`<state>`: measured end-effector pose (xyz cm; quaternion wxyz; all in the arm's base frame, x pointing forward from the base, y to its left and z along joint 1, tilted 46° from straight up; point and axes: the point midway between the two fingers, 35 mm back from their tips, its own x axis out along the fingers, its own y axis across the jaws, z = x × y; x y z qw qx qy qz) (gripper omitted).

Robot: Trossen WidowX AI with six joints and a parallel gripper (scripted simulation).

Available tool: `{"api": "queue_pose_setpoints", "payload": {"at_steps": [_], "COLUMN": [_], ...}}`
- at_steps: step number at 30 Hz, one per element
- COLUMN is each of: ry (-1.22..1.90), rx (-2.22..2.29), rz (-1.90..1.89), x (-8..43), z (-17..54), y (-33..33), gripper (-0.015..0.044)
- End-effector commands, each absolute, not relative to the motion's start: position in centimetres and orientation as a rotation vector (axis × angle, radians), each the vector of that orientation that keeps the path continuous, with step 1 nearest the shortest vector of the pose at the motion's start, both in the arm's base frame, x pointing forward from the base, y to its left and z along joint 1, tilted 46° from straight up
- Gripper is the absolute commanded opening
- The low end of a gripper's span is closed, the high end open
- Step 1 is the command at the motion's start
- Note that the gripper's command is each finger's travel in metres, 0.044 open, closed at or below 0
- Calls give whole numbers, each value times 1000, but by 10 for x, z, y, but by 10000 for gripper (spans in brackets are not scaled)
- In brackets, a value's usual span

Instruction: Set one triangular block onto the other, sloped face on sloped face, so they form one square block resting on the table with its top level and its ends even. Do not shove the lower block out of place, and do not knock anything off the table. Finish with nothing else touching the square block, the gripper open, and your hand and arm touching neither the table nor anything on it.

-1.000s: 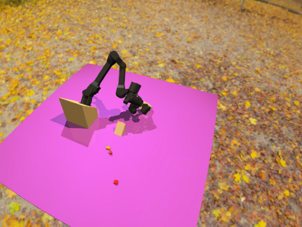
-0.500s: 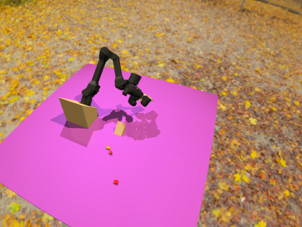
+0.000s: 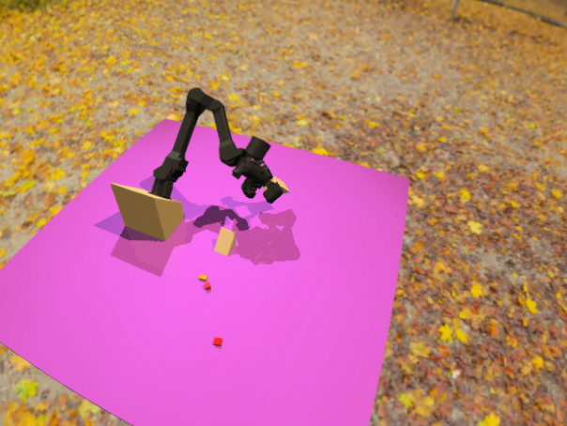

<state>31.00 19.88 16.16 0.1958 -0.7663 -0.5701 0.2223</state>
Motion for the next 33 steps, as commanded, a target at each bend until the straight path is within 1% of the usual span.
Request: {"api": "queue_pose_setpoints", "payload": {"at_steps": [1, 17, 33], "ry": [-1492, -1068, -604], "rx": [-2072, -1743, -1410], "rz": [740, 1136, 1399], "x": [320, 343, 350], "z": [162, 159, 159], "y": [201, 209, 212], "gripper": [0, 0, 0]}}
